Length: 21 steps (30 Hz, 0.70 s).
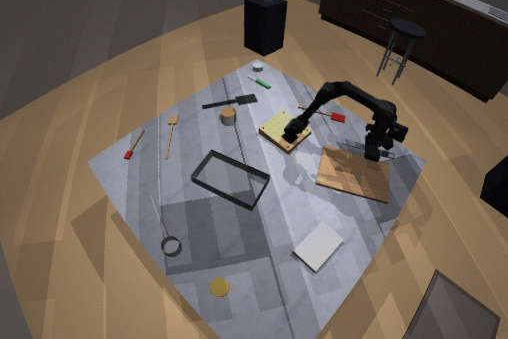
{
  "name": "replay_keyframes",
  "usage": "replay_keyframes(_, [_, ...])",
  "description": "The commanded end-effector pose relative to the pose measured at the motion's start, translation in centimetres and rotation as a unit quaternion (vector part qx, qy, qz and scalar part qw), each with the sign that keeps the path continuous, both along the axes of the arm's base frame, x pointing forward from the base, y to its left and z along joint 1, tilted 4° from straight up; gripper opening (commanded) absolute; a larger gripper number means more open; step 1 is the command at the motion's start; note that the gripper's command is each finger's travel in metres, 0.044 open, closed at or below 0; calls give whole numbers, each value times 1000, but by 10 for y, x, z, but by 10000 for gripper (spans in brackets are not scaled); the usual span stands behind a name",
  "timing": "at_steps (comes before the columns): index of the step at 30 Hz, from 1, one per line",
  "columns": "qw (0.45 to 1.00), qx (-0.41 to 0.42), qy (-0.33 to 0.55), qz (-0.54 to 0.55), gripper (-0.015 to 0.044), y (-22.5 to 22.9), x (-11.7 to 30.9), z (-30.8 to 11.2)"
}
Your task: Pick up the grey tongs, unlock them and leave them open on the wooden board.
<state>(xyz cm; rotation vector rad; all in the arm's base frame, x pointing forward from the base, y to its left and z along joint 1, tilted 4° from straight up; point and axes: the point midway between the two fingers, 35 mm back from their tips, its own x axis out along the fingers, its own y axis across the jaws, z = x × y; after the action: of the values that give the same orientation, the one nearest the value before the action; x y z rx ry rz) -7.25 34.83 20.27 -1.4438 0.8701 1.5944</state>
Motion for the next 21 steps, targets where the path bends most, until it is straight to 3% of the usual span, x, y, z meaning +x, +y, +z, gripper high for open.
replay_keyframes(1, [1000,7,2,-4,-150,1,1,0])
replay_keyframes(21, [981,162,99,-32,-150,10,3,11])
